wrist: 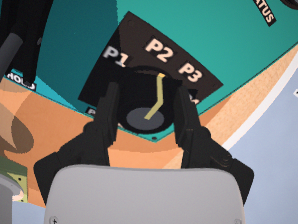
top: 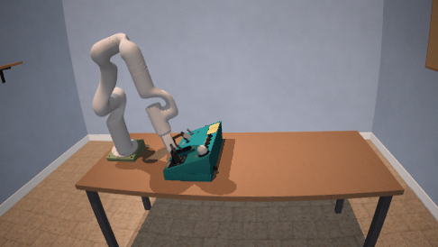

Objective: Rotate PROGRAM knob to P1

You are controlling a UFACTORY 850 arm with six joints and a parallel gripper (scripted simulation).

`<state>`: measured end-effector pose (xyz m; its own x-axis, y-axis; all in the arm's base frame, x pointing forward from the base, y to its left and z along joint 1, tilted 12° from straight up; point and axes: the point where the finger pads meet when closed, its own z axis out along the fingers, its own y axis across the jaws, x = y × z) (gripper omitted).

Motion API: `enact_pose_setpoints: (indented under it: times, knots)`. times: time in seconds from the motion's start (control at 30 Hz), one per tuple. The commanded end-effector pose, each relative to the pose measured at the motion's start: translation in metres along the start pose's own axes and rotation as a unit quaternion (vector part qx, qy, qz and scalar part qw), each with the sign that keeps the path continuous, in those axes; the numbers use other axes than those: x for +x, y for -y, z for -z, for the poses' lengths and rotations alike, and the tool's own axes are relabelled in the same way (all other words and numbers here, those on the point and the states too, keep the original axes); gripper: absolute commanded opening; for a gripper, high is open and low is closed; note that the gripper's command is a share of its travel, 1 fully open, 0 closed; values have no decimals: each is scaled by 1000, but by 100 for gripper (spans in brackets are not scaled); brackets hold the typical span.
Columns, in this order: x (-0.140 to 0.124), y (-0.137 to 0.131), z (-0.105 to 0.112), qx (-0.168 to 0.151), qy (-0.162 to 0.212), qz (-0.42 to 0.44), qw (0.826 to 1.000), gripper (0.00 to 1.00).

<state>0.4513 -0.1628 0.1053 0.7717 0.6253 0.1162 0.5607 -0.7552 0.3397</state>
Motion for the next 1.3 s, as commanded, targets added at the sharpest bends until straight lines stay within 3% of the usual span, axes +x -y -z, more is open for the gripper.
enact_pose_setpoints:
  times: [0.0, 0.53, 1.27]
  knots:
    - [0, -1, 0, -7, -25, 36, 999, 0]
    - [0, -1, 0, -11, -24, 218, 976, 0]
    - [0, -1, 0, -16, -21, 420, 907, 0]
